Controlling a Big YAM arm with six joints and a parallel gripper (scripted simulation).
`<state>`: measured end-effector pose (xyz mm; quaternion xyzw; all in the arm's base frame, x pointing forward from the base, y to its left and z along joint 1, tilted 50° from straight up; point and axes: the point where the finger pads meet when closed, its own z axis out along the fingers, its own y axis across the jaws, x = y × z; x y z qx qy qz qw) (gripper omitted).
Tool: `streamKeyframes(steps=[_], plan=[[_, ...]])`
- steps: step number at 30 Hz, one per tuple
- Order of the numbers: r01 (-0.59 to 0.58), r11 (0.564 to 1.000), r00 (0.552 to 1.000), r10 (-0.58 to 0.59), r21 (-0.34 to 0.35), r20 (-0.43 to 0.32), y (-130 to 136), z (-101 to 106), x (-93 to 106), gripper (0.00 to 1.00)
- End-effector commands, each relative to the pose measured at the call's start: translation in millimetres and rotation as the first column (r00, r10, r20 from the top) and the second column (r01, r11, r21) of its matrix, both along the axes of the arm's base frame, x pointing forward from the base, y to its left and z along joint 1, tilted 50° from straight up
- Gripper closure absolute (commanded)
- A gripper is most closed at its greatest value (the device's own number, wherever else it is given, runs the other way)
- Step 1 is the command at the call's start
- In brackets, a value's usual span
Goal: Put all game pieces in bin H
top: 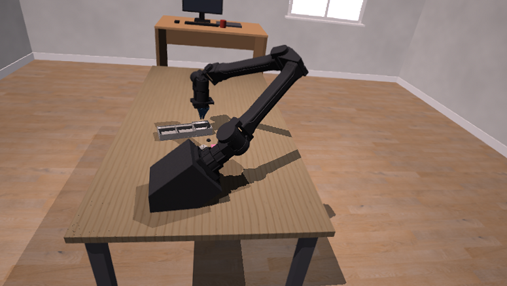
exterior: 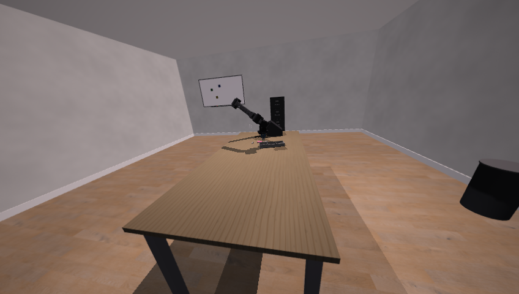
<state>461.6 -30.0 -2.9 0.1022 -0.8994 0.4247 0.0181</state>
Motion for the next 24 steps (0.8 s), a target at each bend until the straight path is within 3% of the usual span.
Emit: streamKeyframes(steps=[1,3,6,13,18,20,21,24], plan=[[-0.003,1.0,1.0,0.003,0.009,0.03,-2,10,4.1,0.92],[-0.003,1.0,1.0,0.003,0.009,0.03,-2,10,4.1,0.92],[0.001,1.0,1.0,-0.001,0.0,-0.002,-11,-8,0.1,0.92],[-0.009,1.0,1.0,0.009,0.002,0.015,-21,-13,3.9,0.92],[0.001,1.0,1.0,-0.001,-0.001,-0.003,-36,-29,1.2,0.92],[0.001,1.0,1.0,-0.001,-0.001,-0.003,-36,-29,1.2,0.92],[-0.039,0.999,0.999,0.039,0.004,0.03,-18,-17,8.8,0.92],[0.002,1.0,1.0,-0.002,-0.001,-0.003,-44,-36,1.5,0.92]])
